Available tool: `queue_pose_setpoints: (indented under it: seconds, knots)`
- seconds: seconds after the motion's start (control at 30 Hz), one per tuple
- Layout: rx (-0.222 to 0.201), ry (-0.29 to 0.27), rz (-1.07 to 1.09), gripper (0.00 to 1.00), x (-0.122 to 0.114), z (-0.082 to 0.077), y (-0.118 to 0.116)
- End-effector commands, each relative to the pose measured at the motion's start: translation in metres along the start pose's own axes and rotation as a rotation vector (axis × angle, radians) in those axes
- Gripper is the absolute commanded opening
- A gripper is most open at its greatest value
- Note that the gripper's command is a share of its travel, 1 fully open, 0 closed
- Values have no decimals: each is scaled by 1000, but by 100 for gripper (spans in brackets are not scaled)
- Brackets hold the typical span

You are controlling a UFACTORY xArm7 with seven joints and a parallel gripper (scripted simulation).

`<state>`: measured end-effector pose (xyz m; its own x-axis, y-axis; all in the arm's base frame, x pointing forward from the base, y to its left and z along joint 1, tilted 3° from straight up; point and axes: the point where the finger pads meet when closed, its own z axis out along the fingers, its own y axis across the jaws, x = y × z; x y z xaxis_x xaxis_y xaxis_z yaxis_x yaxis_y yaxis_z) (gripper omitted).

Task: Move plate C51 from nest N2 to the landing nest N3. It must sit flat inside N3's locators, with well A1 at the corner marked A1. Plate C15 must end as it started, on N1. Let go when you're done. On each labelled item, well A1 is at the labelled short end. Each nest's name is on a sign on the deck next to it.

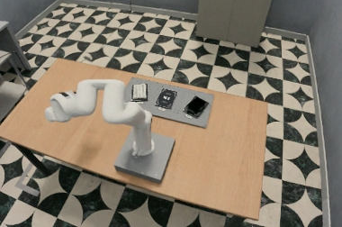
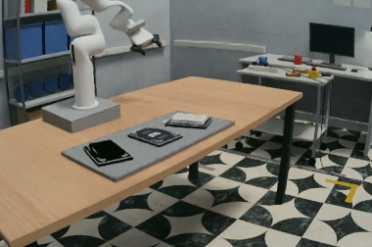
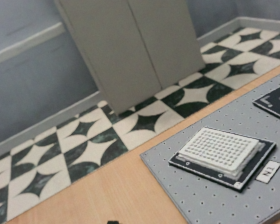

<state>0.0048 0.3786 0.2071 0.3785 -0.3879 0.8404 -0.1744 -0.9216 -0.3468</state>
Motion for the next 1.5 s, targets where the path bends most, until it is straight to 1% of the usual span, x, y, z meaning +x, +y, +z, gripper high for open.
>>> queue_pose_setpoints:
  seconds: [0.0,0.53,0.6,0.67,0.7,0.77,0.83,0.87,0.93,1.0,1.1,1.17,1.23,1.27,1.33,1.4,1.43,1.47]
  knots:
    - [0,-2,3,100,0,-1,-1]
    - [0,-2,3,100,0,-1,-1]
    - [-51,-34,-25,100,5,7,-5]
    - [-57,-37,-28,100,10,15,-9]
    - [-57,-37,-28,100,10,15,-9]
    - [-106,-71,-57,100,15,23,-12]
    - [-111,-74,-60,100,20,31,-15]
    - [-111,-74,-60,100,20,31,-15]
    - [-158,-112,-88,100,25,40,-17]
    - [-161,-115,-90,100,30,48,-19]
    - [-161,-115,-90,100,30,48,-19]
    - [-205,-156,-117,100,34,56,-21]
    - [-207,-158,-118,100,39,65,-23]
    - [-207,-158,-118,100,39,65,-23]
    - [-248,-203,-144,100,44,74,-24]
    - [-249,-204,-145,100,49,83,-25]
    - [-249,-204,-145,100,50,83,-25]
    - [-268,-228,-157,100,52,87,-26]
